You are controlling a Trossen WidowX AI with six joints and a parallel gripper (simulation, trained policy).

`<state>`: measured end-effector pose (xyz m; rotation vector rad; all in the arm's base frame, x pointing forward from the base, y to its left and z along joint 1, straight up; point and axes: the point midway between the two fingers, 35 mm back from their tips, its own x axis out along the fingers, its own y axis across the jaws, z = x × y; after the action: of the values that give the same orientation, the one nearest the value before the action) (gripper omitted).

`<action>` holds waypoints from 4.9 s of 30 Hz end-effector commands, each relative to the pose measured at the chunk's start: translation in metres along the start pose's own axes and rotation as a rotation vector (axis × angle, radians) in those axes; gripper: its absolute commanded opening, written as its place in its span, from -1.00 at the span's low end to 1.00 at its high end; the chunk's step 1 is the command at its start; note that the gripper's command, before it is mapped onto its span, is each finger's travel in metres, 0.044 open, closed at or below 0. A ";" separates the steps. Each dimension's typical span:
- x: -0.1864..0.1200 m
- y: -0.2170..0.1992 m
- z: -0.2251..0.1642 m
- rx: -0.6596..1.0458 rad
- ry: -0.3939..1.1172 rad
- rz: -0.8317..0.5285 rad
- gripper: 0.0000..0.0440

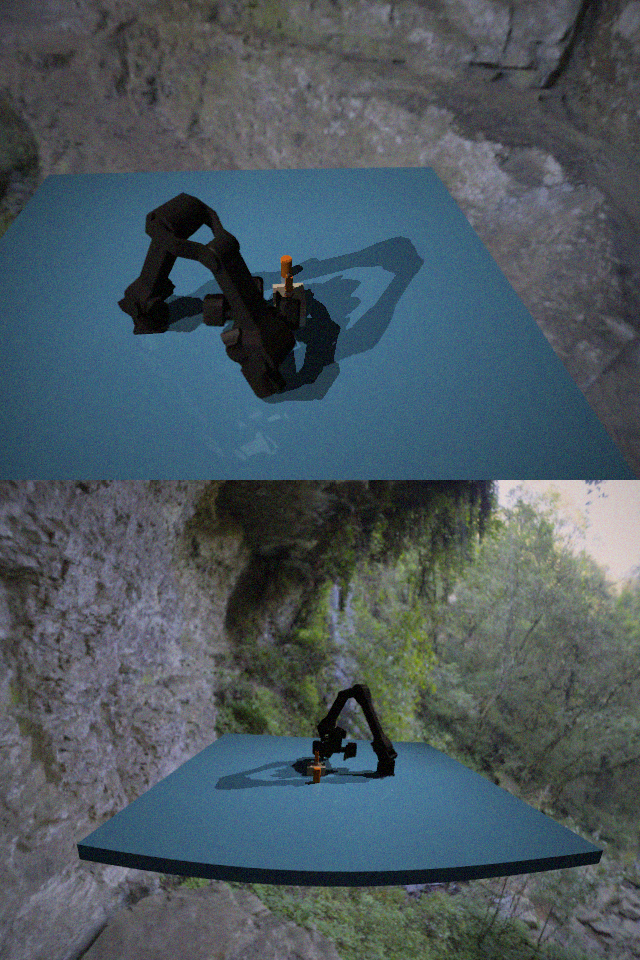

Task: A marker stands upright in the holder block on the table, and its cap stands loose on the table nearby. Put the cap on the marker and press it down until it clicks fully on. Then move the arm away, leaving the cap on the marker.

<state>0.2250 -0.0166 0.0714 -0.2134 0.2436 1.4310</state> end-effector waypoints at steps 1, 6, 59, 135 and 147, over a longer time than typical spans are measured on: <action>-0.002 -0.002 -0.002 -0.023 0.016 -0.004 0.73; -0.010 -0.012 -0.009 -0.119 0.094 -0.017 0.24; -0.054 -0.078 0.030 -0.478 0.569 0.126 0.09; 0.006 -0.114 0.084 -0.551 1.001 0.387 0.30; 0.026 -0.115 0.087 -0.575 1.036 0.430 0.31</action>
<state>0.3431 0.0131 0.1475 -1.4366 0.7376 1.6769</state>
